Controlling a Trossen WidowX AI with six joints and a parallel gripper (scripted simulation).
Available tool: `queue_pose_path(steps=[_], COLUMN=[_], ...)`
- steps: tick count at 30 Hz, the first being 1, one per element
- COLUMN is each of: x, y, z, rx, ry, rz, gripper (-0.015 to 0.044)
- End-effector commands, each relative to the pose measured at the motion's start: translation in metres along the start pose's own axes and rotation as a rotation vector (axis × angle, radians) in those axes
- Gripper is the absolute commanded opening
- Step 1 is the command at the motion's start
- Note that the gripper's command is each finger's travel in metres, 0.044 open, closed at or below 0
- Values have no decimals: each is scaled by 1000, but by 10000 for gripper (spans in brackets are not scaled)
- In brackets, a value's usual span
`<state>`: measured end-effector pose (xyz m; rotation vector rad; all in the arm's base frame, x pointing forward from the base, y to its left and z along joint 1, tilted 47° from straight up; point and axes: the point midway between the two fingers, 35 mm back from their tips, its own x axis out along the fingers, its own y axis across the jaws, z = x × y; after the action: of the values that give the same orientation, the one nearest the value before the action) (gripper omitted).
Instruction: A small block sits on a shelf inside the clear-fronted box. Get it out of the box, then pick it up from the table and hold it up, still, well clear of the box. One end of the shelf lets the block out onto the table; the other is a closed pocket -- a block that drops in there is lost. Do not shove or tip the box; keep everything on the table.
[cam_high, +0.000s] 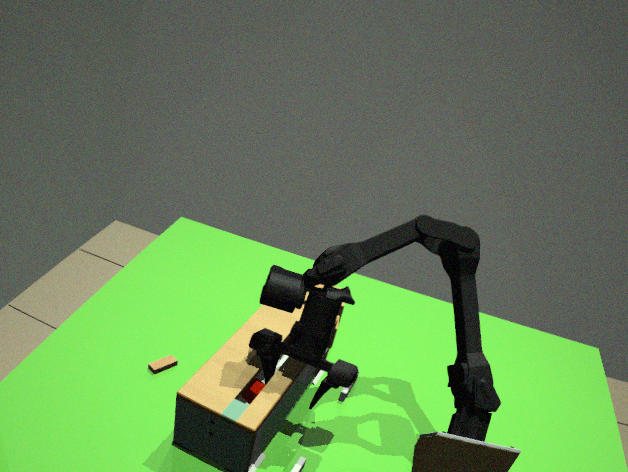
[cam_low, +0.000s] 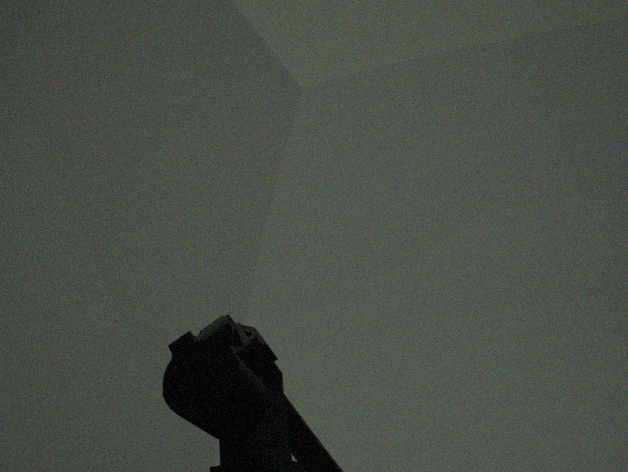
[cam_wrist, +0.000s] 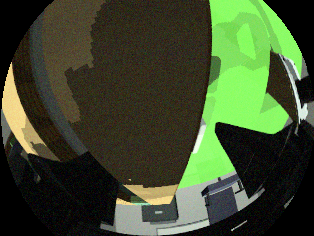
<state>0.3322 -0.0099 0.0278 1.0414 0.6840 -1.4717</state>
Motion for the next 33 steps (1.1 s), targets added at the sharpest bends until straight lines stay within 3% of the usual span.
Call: queue_pose_path(steps=[1,33], x=[1,18], y=[1,1], z=[-5,-53], rx=[2,3], ry=[2,4], rz=[3,3], gripper=[400,400])
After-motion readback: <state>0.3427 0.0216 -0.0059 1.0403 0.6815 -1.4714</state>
